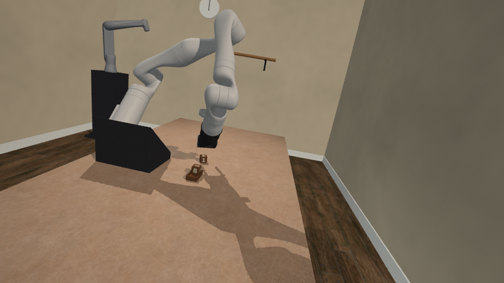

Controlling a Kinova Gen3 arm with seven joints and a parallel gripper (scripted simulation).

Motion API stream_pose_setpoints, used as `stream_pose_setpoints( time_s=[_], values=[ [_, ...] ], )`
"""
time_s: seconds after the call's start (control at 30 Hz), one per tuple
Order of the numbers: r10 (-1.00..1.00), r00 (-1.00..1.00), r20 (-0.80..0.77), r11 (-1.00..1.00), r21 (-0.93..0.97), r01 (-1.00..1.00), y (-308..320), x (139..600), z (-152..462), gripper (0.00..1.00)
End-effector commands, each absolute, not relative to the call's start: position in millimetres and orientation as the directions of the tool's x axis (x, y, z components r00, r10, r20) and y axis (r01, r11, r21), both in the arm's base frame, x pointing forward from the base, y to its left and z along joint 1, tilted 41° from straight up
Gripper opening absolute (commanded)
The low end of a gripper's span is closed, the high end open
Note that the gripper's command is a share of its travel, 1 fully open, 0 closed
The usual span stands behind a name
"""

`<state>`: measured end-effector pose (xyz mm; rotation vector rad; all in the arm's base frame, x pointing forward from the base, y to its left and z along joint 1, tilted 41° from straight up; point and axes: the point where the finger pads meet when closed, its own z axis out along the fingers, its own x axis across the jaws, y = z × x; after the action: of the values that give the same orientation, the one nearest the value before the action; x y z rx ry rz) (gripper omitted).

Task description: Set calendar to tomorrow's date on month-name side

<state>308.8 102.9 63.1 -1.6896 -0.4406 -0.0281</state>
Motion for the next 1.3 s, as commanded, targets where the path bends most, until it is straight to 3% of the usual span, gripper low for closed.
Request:
stream_pose_setpoints(
  time_s=[0.0, 1.27],
  values=[
    [0.273, 0.922, 0.275, -0.127, -0.94, 0.318, 102.0, 310.2, 68.3, 1.0],
    [0.273, 0.922, 0.274, -0.506, -0.775, 0.38, 102.0, 307.7, 72.2, 1.0]
  ],
)
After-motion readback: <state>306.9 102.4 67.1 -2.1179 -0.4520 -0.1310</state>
